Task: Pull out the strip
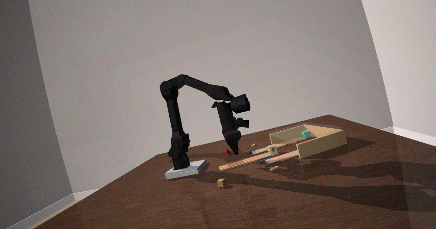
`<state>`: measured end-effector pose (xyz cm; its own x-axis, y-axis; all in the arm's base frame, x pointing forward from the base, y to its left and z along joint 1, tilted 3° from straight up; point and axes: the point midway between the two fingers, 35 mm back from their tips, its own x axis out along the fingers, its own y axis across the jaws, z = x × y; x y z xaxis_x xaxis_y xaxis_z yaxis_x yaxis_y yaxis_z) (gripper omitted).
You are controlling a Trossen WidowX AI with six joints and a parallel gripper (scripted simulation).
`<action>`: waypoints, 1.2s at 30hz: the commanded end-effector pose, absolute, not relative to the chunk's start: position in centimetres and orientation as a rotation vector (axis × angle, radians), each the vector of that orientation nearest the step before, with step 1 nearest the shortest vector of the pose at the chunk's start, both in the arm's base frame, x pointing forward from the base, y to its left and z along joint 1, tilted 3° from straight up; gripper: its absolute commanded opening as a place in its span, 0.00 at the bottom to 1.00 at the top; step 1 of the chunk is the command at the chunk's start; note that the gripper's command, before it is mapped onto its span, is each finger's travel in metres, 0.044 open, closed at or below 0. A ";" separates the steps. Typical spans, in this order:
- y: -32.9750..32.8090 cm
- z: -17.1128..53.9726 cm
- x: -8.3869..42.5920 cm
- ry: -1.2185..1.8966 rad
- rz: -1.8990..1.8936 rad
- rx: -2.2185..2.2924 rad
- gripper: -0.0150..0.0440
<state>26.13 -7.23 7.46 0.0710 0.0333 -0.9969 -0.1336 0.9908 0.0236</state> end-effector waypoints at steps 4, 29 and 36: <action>-6.7 8.0 28.7 1.495 0.121 -0.081 1.00; -4.9 10.1 38.6 1.485 0.122 -0.080 1.00; -4.5 10.6 41.0 1.483 0.122 -0.080 1.00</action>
